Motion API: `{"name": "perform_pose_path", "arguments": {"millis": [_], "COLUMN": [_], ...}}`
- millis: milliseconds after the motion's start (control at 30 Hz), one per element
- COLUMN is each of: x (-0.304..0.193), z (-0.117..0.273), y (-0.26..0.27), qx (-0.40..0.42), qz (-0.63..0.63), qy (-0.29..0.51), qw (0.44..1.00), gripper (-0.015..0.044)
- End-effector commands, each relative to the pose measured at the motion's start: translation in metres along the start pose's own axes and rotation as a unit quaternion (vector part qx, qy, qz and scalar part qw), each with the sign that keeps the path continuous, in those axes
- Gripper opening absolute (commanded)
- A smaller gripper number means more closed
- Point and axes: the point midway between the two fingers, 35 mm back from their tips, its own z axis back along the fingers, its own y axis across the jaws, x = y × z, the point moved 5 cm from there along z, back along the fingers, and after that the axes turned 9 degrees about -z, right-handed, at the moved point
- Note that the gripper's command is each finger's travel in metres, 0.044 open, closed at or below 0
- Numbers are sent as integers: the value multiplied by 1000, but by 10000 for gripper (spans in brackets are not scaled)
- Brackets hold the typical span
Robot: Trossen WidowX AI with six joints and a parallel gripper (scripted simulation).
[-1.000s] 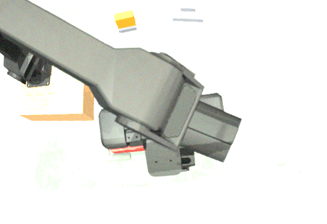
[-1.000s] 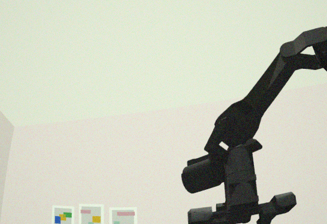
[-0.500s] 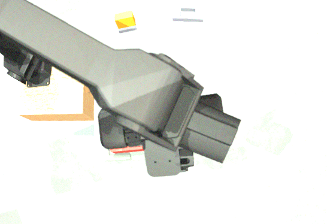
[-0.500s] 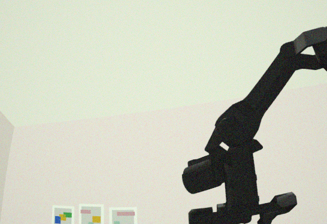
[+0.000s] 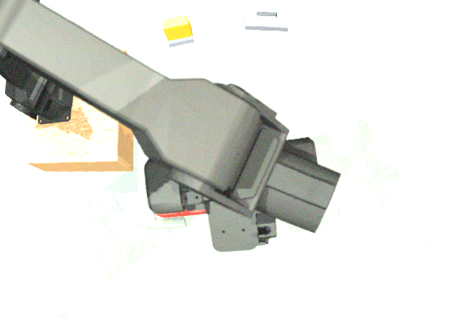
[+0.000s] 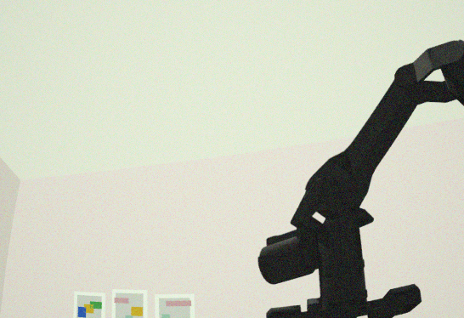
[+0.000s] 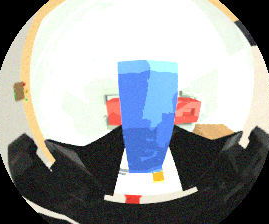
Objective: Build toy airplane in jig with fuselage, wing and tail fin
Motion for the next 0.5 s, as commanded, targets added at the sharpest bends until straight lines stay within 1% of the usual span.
{"name": "perform_pose_path", "arguments": {"millis": [0,467], "x": [0,0], "z": [-9,-26], "y": [-1,-2], "qx": [-4,-4], "qz": [-2,-2], "qy": [-1,-1], "qw": [1000,1000], "gripper": [196,196]}}
